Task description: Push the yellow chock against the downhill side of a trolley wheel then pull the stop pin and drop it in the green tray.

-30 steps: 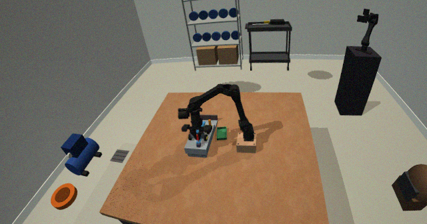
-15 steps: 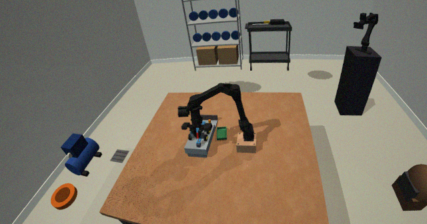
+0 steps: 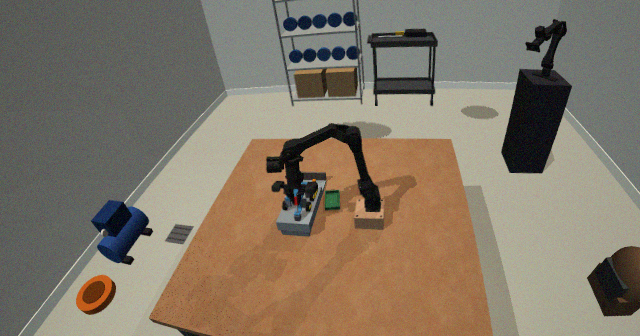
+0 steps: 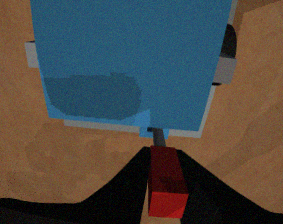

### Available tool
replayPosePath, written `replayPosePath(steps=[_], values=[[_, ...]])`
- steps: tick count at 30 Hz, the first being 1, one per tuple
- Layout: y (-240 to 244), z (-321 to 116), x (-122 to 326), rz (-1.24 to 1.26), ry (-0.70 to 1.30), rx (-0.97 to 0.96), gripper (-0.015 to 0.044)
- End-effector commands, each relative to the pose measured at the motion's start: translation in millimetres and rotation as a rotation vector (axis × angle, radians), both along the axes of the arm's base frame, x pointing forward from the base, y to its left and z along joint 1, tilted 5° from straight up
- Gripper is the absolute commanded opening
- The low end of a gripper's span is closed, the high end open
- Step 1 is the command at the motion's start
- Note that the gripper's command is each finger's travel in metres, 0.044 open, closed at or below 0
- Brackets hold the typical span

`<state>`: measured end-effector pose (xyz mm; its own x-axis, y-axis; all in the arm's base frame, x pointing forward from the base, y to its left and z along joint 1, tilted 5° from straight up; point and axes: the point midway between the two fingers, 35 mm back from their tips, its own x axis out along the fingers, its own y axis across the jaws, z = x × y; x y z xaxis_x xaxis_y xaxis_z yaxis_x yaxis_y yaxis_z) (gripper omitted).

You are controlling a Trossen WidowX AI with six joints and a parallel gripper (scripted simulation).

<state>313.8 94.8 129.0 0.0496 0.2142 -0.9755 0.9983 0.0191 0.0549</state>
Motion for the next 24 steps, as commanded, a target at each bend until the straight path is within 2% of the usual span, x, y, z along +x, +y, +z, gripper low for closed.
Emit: replayPosePath(steps=[1, 24], values=[[1.0, 4.5, 0.3, 0.005, -0.003, 0.007, 0.0], [16.2, 17.5, 0.4, 0.005, -0.003, 0.009, 0.0]])
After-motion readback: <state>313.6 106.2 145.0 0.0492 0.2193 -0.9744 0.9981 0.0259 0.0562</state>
